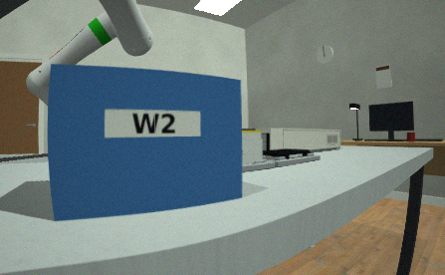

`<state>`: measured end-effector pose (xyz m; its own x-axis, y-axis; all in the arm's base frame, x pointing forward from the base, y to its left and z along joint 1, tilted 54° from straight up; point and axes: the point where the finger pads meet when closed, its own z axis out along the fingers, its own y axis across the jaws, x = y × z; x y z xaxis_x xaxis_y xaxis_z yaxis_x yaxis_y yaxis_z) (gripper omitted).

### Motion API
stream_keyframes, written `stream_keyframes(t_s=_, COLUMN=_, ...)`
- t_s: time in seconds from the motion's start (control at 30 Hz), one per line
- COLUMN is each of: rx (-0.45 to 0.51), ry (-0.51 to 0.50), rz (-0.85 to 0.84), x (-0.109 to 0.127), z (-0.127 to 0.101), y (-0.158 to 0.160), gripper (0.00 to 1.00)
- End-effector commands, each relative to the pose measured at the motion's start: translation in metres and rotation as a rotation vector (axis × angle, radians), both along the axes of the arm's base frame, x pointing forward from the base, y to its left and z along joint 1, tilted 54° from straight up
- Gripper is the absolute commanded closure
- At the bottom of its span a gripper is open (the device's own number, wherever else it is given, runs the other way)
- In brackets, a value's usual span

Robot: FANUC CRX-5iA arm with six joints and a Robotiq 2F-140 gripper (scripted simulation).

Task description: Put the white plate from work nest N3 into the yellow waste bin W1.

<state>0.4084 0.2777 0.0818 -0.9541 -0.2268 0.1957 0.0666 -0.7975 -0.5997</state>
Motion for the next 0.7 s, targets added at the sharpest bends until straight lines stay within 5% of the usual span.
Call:
stream_keyframes(t_s=0.0, rx=0.000, ry=0.000, rz=0.001, x=0.000, z=0.000, y=0.001, gripper=0.00)
stream_keyframes(t_s=0.53, rx=0.000, ry=0.000, rz=0.001, x=0.000, z=0.000, y=0.001, gripper=0.00)
stream_keyframes(t_s=0.57, rx=0.011, ry=0.018, rz=-0.025, x=0.002, z=0.003, y=-0.003, gripper=0.90)
stream_keyframes(t_s=0.67, rx=0.041, ry=0.072, rz=-0.103, x=0.009, z=0.011, y=-0.014, gripper=0.90)
